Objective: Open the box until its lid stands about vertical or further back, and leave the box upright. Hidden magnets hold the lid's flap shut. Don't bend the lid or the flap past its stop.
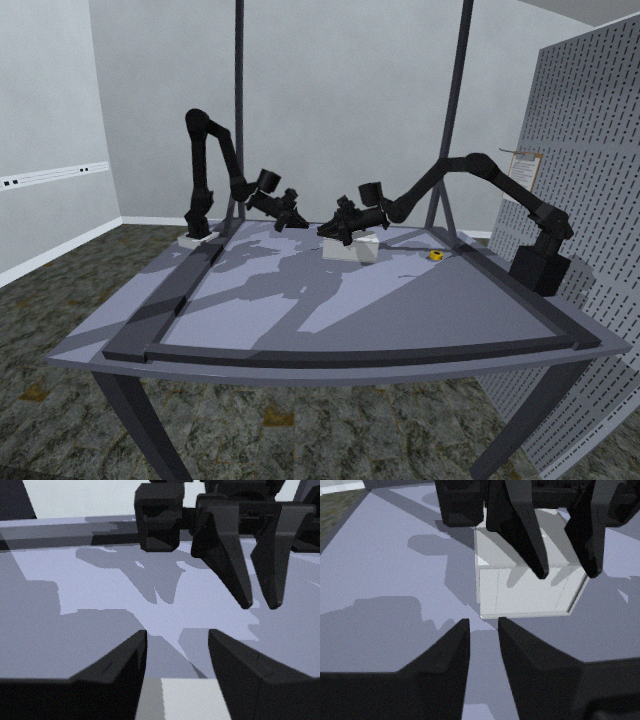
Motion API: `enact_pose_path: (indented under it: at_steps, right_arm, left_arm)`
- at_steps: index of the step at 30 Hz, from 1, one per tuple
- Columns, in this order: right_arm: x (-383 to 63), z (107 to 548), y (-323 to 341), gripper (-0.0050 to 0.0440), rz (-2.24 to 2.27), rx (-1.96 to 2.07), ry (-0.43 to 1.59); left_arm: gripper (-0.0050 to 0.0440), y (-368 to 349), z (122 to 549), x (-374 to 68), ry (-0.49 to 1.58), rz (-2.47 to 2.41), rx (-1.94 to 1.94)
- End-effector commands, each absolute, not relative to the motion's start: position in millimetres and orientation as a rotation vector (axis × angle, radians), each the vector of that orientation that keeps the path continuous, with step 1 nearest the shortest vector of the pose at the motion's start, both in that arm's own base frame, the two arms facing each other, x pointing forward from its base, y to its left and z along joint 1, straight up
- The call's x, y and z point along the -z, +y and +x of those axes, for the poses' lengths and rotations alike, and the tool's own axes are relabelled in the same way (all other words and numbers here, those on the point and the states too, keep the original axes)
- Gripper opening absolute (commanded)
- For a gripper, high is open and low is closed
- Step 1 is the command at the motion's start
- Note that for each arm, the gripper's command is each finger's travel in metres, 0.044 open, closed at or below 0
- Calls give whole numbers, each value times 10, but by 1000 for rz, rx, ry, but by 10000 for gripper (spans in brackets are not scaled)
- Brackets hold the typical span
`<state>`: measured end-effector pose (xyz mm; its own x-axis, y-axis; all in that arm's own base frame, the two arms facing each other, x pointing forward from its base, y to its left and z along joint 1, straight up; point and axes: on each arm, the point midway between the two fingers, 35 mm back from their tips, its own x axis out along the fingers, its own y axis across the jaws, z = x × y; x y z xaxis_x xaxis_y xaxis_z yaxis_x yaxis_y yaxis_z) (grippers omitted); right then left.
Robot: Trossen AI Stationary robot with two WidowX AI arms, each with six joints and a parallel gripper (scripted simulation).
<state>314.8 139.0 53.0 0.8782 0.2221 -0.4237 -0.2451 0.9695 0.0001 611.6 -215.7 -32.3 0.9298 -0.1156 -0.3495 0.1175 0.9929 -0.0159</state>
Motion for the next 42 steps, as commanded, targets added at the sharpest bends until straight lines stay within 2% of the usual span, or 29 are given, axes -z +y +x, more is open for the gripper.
enact_pose_path:
  at_steps: [1, 42]
  right_arm:
    - [-580, 3173, 1407, 80, -48, -245, 419]
    - [-580, 3173, 1407, 80, -48, -245, 419]
  left_arm:
    - [171, -2124, 6016, 666, 429, 21, 127]
    - [171, -2071, 6070, 622, 418, 17, 125]
